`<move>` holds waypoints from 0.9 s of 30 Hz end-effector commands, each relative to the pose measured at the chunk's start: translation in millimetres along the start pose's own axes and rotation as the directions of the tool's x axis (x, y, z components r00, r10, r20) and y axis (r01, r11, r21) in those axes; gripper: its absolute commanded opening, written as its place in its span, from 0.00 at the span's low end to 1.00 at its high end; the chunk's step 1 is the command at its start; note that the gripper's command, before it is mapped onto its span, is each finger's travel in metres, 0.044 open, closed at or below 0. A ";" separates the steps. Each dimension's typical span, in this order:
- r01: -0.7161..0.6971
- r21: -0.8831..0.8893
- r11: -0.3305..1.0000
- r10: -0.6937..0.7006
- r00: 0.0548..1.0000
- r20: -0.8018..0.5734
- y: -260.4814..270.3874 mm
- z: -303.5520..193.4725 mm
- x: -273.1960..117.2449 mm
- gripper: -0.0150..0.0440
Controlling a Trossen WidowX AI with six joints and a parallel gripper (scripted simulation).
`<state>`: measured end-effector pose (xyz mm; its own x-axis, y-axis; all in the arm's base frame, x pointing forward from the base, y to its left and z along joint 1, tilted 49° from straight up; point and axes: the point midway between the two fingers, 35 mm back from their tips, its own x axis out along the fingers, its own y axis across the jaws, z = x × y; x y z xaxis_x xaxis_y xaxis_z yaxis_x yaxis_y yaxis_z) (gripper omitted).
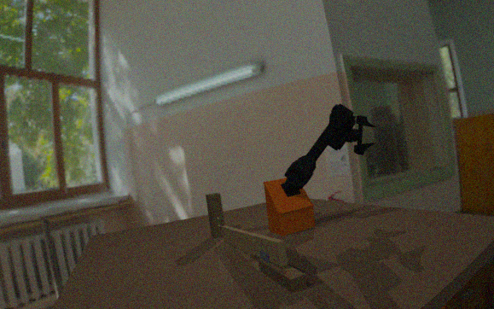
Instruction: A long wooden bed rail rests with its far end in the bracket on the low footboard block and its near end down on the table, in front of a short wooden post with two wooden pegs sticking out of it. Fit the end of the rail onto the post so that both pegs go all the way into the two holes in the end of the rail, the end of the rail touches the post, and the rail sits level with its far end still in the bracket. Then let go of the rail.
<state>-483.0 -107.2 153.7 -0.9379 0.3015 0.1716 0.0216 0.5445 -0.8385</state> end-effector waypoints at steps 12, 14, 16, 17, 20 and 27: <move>0.119 -0.003 0.993 -0.108 0.908 0.404 -56.6 110.9 -81.6 1.00; 0.145 0.002 0.989 -0.127 0.860 0.493 -67.8 133.6 -107.4 1.00; 0.170 0.008 0.985 -0.144 0.804 0.577 -77.9 154.4 -135.4 1.00; 0.182 0.012 0.983 -0.151 0.772 0.617 -82.6 164.1 -150.1 1.00; 0.217 0.024 0.976 -0.166 0.666 0.727 -94.8 189.7 -196.9 1.00; 0.287 0.053 0.956 -0.161 0.368 0.916 -111.5 228.5 -317.5 1.00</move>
<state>-308.3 -416.3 84.7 -0.7612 -0.6120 -0.2147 -0.2399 0.5732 -0.7835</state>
